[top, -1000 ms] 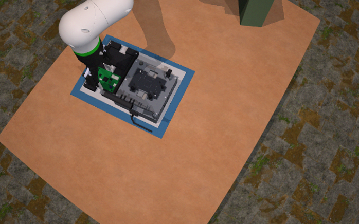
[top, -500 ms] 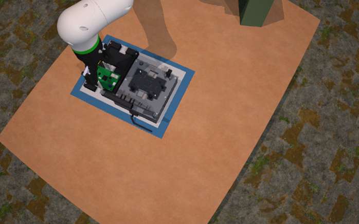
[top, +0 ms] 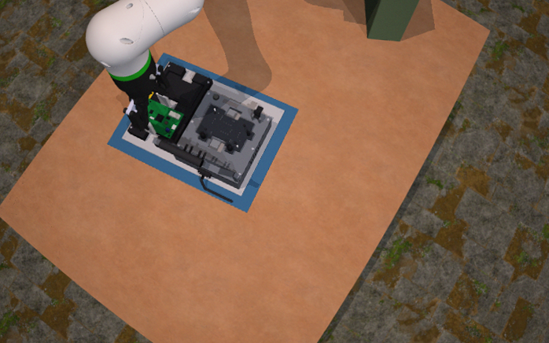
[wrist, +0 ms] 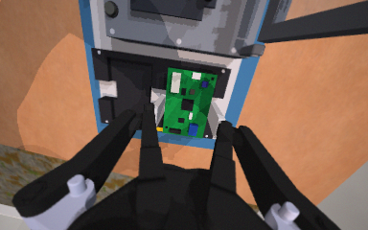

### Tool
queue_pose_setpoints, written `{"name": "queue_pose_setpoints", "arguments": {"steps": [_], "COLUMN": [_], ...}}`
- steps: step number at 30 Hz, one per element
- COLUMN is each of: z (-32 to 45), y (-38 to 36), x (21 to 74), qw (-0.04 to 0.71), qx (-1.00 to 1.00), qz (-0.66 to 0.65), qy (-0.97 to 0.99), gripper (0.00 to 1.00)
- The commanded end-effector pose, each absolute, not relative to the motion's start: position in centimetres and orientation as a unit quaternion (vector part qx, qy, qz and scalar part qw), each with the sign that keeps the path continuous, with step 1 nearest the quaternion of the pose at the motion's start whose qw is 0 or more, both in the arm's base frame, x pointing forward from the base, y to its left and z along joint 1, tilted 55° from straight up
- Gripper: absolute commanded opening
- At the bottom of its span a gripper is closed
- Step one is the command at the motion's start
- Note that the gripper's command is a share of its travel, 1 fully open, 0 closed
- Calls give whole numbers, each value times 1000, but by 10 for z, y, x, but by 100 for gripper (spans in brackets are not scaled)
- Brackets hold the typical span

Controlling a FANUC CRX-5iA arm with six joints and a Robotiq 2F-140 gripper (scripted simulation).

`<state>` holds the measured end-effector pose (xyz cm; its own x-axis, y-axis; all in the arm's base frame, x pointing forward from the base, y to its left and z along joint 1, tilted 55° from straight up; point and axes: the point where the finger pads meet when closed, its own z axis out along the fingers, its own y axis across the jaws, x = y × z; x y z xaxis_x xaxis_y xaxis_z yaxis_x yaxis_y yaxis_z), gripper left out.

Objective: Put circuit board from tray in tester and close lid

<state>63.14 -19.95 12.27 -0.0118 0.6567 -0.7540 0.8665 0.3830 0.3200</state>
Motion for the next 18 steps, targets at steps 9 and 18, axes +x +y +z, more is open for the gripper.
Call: {"name": "queue_pose_setpoints", "arguments": {"steps": [9, 18], "z": [124, 125], "y": [-198, -197], "x": [631, 630], "qw": [447, 447], "qx": [543, 543], "qz": [-117, -117], "qy": [702, 702], "gripper": [46, 46]}}
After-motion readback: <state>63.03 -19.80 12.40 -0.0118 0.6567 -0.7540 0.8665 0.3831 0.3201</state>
